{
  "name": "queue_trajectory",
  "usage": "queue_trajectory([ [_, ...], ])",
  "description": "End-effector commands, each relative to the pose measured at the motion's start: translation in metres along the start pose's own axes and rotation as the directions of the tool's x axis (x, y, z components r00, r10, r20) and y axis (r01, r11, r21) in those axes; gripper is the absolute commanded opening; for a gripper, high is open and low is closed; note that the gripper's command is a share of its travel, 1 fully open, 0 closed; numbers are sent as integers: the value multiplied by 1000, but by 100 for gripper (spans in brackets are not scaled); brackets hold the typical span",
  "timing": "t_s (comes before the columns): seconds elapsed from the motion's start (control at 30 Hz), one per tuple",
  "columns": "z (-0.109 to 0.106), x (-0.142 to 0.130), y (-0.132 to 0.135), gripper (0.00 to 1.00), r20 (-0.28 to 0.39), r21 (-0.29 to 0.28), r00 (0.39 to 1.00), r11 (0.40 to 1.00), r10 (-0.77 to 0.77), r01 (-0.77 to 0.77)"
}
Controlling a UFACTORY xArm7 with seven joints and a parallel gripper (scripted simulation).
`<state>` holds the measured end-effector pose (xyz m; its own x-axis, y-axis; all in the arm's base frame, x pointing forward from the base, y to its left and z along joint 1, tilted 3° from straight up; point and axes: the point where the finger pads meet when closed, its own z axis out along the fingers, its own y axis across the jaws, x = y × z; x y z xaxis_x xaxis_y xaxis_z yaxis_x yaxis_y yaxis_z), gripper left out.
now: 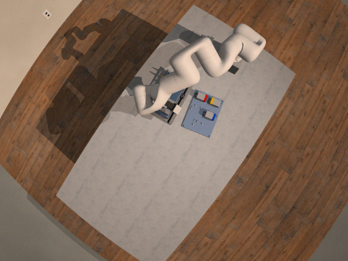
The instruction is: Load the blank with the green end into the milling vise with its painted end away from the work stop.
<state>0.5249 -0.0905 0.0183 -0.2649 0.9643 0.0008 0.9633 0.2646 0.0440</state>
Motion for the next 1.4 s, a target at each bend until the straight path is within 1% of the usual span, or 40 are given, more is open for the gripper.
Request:
queue_trajectory([
  [0.0, -2, -1, 1, 0, 2, -3, 1000, 1000, 0, 0],
  [1.37, -6, -1, 1, 0, 2, -3, 1000, 1000, 0, 0],
])
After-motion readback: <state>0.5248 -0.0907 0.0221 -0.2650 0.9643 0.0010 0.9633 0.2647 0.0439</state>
